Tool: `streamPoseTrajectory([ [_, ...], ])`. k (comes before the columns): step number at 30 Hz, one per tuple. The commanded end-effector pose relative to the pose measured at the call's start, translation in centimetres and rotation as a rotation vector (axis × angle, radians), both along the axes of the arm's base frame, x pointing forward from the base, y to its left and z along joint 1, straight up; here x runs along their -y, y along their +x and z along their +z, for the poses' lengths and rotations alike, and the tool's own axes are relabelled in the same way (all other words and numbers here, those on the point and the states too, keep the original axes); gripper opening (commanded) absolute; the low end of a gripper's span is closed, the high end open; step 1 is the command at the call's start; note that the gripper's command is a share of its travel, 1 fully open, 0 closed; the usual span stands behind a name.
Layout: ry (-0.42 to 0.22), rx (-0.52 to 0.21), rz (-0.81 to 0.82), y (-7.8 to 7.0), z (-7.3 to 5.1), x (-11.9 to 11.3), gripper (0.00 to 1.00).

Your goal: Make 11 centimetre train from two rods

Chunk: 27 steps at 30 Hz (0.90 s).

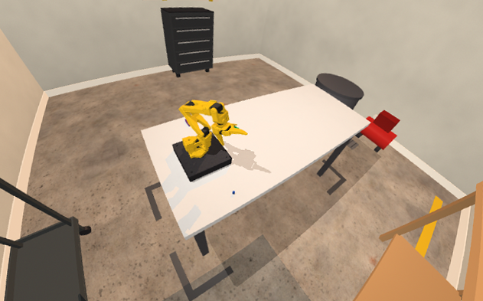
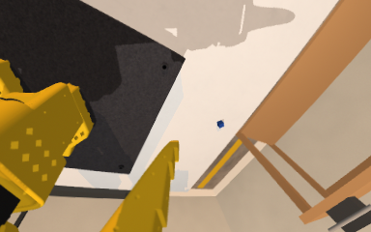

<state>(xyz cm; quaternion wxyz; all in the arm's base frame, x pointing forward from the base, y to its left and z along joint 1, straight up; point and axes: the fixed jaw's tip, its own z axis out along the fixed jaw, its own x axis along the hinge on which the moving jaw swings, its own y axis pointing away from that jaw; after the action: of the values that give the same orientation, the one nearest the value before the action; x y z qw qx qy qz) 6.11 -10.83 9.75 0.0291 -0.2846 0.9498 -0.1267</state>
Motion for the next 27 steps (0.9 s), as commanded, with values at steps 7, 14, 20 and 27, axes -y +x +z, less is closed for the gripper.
streamPoseTrajectory([
  [7, -0.022, -0.029, 0.225, 1.3, 0.2, 0.2, 0.93],
  [14, -0.034, -0.075, 0.508, 2.9, 0.2, 0.0, 0.88],
  [20, -0.044, -0.107, 0.713, 4.0, 0.1, -0.2, 0.84],
  [27, -0.058, -0.139, 0.936, 5.3, -0.1, -0.6, 0.80],
])
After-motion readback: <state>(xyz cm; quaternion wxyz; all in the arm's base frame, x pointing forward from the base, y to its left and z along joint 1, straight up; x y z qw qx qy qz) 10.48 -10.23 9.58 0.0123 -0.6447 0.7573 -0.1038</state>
